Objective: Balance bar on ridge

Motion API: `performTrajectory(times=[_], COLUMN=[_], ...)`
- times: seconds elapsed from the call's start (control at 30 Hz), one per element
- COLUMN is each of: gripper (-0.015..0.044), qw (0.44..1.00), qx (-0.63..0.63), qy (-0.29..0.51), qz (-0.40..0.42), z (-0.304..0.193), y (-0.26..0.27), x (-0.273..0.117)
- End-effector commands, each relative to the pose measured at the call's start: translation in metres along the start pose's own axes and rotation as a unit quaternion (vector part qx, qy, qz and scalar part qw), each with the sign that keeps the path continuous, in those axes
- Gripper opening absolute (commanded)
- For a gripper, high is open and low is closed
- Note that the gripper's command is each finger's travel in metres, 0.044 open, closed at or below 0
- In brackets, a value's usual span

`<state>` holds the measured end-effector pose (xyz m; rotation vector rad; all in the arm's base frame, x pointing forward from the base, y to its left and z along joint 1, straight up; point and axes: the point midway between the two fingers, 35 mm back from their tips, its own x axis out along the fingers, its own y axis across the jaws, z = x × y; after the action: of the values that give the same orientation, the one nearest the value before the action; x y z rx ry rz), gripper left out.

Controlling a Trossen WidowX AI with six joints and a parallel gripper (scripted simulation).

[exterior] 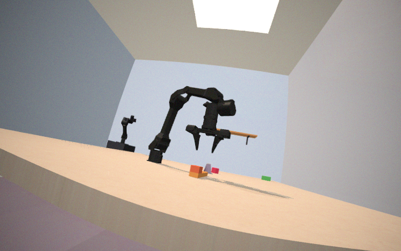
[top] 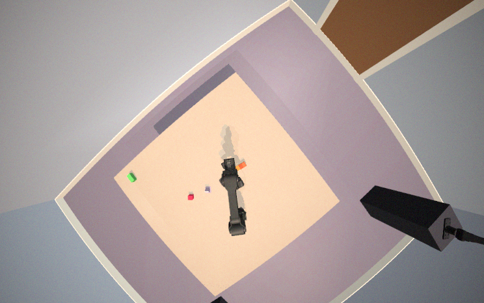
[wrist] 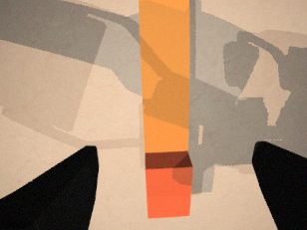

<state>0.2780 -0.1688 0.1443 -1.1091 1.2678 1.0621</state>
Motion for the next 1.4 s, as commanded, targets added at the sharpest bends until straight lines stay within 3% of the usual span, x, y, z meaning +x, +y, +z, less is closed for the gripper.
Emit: performTrajectory(times=[0.0, 0.43, 1.37], gripper=[0.0315, 0.0315, 0.0315], qw=[1.000, 1.000, 1.000], qx=[-0.015, -0.015, -0.015], qy=[0.002, 0.002, 0.002], qz=[0.000, 0.000, 0.000], z=[-0.002, -0.002, -0.002], y=[-0.002, -0.002, -0.002], x=[0.001, 0.068, 0.095])
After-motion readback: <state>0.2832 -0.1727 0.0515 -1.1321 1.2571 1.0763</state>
